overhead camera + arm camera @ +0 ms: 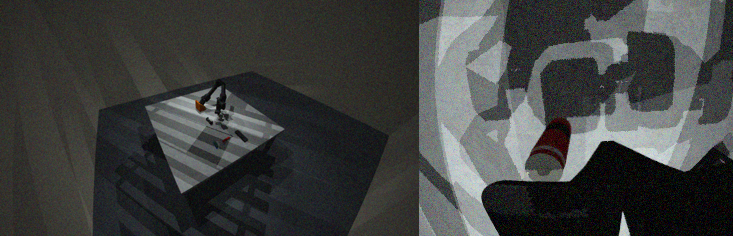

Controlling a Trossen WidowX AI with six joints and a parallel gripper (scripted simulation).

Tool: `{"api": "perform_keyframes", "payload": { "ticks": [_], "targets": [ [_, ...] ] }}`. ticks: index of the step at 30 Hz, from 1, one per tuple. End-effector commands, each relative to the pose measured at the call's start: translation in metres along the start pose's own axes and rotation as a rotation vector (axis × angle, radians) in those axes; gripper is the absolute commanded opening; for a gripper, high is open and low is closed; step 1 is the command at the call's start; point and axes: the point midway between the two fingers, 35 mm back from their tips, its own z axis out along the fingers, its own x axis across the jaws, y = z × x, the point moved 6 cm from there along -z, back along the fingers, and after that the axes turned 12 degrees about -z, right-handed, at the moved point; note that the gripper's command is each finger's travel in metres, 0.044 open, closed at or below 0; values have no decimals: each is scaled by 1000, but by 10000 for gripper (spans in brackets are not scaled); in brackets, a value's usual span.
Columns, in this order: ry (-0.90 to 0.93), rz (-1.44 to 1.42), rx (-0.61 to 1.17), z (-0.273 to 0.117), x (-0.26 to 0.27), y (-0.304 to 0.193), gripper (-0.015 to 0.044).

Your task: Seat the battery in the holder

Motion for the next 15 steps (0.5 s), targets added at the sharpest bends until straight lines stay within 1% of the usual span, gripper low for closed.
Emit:
{"api": "perform_keyframes", "payload": {
  "ticks": [1, 15],
  "targets": [
    [3, 2, -5, 1, 7, 2, 0],
    [3, 3, -5, 1, 29, 8, 0]
  ]
}}
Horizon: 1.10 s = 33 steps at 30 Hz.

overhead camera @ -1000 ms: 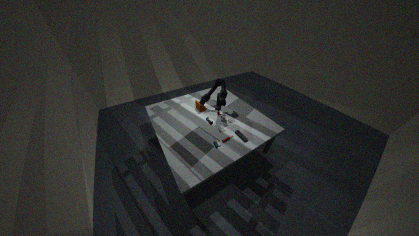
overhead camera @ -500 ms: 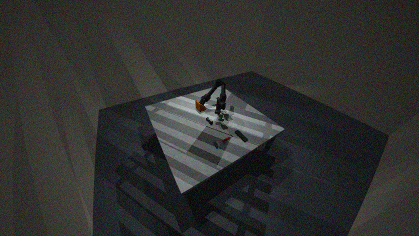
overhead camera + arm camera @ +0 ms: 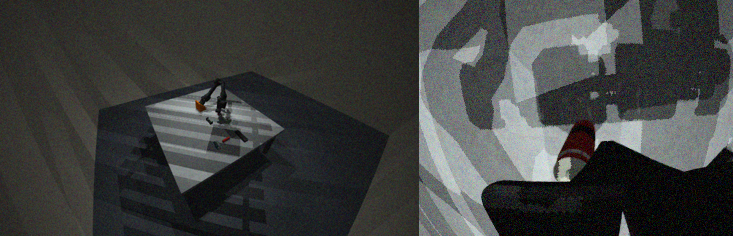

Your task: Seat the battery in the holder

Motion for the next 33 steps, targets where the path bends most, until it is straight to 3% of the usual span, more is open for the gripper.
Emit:
{"api": "perform_keyframes", "payload": {
  "ticks": [1, 23, 33],
  "targets": [
    [8, 8, -2, 1, 8, 1, 0],
    [3, 0, -2, -1, 34, 6, 0],
    [9, 9, 1, -73, 36, 5, 0]
  ]
}}
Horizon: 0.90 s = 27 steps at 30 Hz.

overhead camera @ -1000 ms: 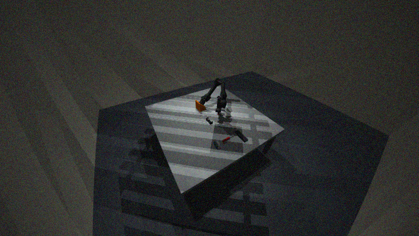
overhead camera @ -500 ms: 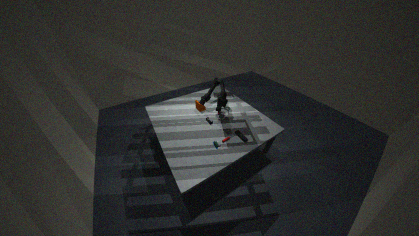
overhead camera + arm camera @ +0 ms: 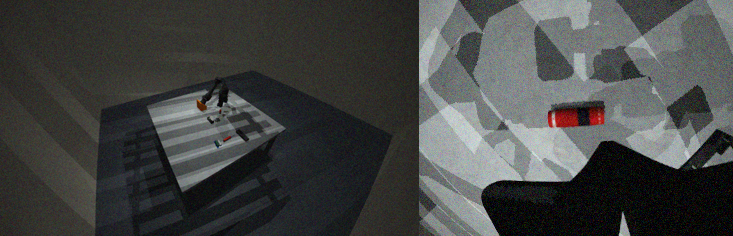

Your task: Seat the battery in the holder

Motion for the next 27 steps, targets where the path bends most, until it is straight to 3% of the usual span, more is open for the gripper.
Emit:
{"api": "perform_keyframes", "payload": {
  "ticks": [1, 13, 14, 22, 27],
  "targets": [
    [2, -2, 0, -25, 3, -1, 0],
    [3, 3, -5, -24, 3, -1, 0],
    [3, -19, -4, -23, 3, -1, 26],
    [0, -914, 2, 15, 14, 3, 233],
    [0, -1505, -4, 39, 23, 4, 233]
  ]
}}
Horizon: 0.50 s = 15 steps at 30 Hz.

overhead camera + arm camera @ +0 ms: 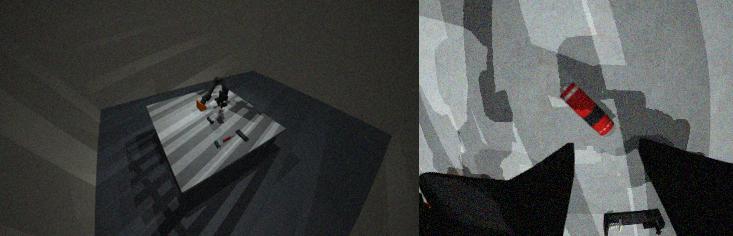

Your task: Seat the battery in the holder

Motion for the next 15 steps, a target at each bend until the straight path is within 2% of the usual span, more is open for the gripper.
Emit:
{"api": "perform_keyframes", "payload": {
  "ticks": [1, 15],
  "targets": [
    [-8, -714, -15, 30, 8, 10, 233],
    [-9, -734, -15, 31, 9, 10, 233]
  ]
}}
